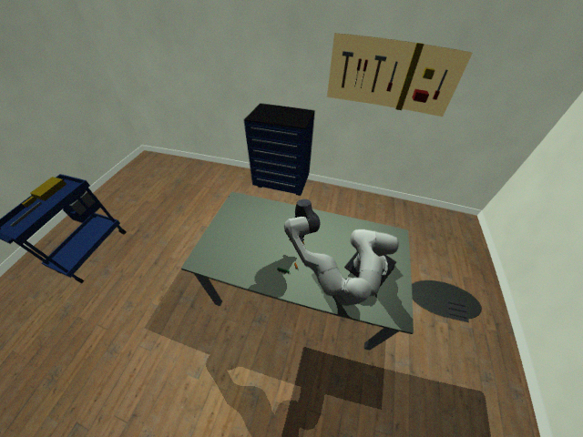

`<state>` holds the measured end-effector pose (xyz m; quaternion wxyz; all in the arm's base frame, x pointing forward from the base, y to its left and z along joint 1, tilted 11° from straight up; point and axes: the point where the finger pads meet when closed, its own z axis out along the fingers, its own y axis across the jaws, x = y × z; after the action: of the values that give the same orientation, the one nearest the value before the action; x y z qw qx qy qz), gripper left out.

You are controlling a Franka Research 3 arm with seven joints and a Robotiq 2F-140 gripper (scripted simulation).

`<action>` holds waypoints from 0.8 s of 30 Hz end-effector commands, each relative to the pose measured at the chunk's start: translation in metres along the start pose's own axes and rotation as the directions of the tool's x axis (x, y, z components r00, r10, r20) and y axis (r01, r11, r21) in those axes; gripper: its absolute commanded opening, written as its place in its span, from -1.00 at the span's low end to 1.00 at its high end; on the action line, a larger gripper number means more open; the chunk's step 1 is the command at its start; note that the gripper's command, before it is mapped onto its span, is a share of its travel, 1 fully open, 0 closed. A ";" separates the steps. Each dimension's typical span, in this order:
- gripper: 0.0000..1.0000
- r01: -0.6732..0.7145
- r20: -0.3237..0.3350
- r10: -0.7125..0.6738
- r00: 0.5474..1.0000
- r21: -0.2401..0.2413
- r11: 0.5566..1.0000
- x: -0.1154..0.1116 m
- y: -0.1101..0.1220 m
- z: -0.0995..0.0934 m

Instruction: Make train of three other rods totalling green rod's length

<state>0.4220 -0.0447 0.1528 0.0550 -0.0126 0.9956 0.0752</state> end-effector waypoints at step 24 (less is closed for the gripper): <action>-0.94 -0.035 0.002 0.035 0.999 -0.003 0.999 0.000 0.003 0.064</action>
<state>0.4230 -0.0313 0.0927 0.0456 -0.0012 0.9957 0.0811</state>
